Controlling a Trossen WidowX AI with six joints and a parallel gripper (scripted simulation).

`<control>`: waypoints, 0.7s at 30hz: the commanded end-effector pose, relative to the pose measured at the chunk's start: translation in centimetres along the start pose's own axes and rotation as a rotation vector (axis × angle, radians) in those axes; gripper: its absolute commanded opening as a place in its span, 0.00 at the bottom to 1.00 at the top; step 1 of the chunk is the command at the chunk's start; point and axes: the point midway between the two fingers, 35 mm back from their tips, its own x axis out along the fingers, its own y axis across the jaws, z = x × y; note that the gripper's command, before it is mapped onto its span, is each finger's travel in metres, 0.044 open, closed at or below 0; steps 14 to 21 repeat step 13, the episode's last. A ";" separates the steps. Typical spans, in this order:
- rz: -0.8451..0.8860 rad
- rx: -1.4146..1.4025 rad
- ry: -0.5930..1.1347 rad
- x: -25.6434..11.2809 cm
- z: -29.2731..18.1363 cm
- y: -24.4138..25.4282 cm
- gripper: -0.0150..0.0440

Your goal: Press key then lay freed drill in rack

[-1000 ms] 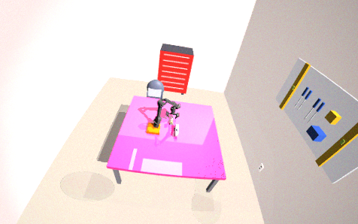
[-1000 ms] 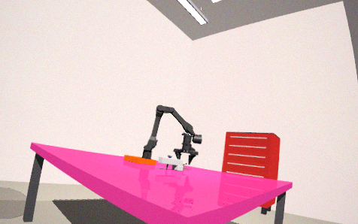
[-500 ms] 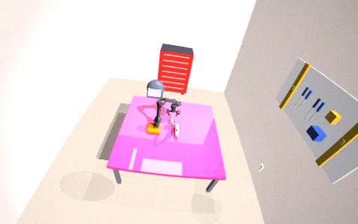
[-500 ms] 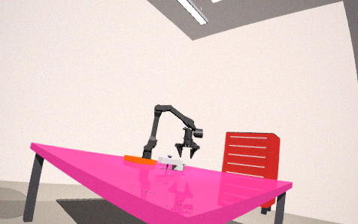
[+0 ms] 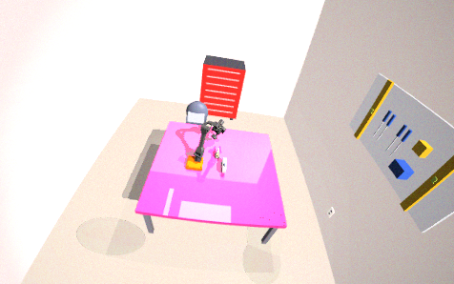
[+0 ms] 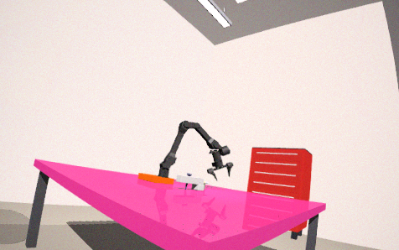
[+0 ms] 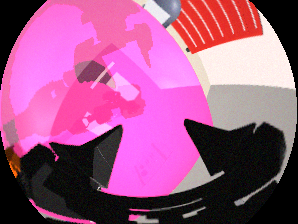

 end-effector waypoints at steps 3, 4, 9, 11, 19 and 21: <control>-0.230 -0.407 -0.121 1.7 10.1 -3.2 1.00; -0.268 -0.463 -0.137 1.8 11.8 -3.4 1.00; -0.464 -0.728 -0.213 1.5 20.0 -3.8 1.00; -0.545 -0.825 -0.239 1.1 23.3 -3.5 1.00; -0.628 -0.920 -0.262 0.6 26.5 -2.8 1.00; -0.628 -0.920 -0.262 0.6 26.5 -2.8 1.00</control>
